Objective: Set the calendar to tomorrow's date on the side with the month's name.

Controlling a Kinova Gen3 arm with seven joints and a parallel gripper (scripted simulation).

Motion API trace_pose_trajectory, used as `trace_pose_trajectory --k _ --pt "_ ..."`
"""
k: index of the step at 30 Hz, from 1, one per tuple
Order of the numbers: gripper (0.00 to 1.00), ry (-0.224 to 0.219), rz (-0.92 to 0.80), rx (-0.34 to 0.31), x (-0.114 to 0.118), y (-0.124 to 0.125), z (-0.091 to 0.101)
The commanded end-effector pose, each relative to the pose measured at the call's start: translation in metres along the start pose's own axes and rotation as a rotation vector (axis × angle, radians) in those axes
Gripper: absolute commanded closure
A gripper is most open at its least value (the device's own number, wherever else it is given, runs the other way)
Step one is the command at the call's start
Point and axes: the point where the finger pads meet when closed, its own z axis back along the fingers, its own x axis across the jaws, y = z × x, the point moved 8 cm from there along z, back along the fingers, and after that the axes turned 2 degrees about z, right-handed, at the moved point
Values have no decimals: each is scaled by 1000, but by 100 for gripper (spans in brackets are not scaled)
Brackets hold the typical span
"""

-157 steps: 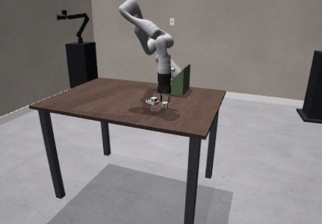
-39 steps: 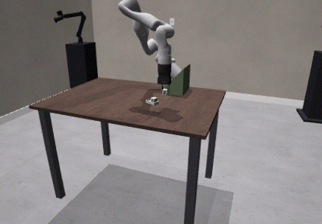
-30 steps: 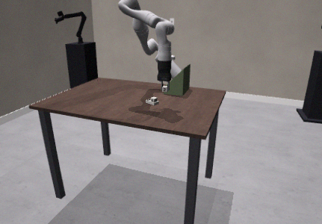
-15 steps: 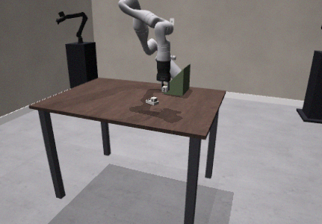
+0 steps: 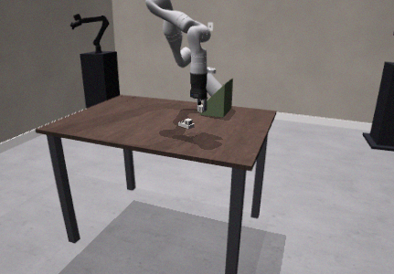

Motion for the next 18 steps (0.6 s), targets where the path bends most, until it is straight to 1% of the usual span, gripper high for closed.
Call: trace_pose_trajectory --k 1,12,18 --pt "43 -3 0 -2 1 0 1" --pt "43 -2 0 -2 1 0 1" --pt "43 -1 1 -2 1 0 -9"
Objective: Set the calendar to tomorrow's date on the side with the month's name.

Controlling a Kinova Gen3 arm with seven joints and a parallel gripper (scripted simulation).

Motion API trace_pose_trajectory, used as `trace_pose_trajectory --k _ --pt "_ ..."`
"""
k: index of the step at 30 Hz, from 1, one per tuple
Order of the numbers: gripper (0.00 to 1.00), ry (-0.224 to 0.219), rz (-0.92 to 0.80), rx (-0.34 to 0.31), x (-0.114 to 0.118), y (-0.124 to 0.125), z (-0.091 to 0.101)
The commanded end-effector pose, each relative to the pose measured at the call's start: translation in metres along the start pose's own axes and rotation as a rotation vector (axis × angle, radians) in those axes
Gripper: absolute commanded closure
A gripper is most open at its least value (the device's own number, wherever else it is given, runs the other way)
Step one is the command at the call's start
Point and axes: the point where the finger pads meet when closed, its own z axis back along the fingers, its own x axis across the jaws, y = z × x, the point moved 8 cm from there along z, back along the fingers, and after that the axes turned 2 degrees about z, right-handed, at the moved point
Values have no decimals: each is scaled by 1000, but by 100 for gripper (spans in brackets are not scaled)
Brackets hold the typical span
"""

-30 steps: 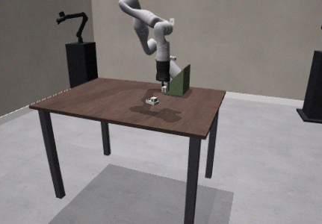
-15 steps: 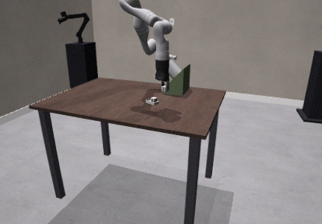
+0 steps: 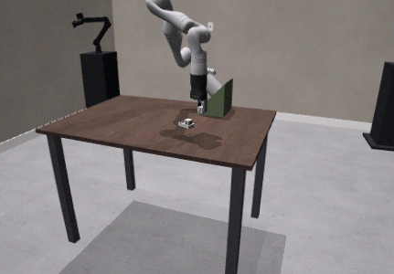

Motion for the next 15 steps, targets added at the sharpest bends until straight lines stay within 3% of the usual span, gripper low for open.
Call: trace_pose_trajectory --k 1,15 --pt "43 4 1 3 -1 1 -7" --pt "43 4 1 3 -1 2 -61"
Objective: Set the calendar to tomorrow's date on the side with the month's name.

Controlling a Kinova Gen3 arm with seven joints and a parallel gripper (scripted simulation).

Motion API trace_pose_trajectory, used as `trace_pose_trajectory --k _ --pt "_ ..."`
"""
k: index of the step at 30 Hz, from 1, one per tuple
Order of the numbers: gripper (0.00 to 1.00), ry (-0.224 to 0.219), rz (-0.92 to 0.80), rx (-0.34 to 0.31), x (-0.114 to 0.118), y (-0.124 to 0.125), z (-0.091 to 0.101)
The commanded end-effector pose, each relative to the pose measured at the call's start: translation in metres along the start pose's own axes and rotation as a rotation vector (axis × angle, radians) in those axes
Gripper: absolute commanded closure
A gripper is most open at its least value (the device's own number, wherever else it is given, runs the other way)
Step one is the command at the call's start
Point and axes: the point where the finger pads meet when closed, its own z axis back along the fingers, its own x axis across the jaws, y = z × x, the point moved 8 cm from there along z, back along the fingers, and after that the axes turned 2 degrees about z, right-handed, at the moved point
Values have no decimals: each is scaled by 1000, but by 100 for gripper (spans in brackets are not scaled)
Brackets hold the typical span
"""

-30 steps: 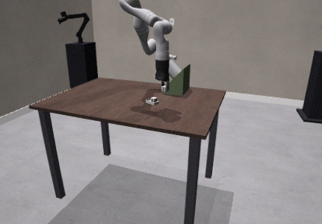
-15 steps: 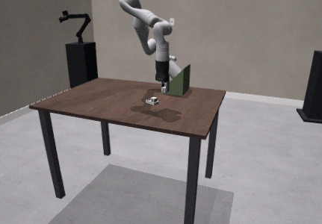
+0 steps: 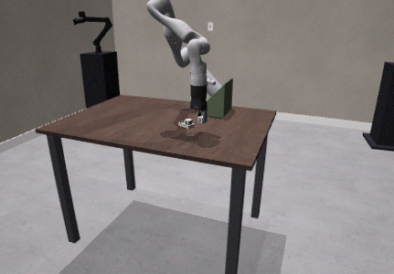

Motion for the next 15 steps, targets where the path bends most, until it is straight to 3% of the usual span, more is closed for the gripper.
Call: trace_pose_trajectory --k 1,8,15 --pt "43 13 4 9 -2 4 -16" --pt "43 13 4 9 -3 4 -37" --pt "43 13 4 9 -3 4 -41"
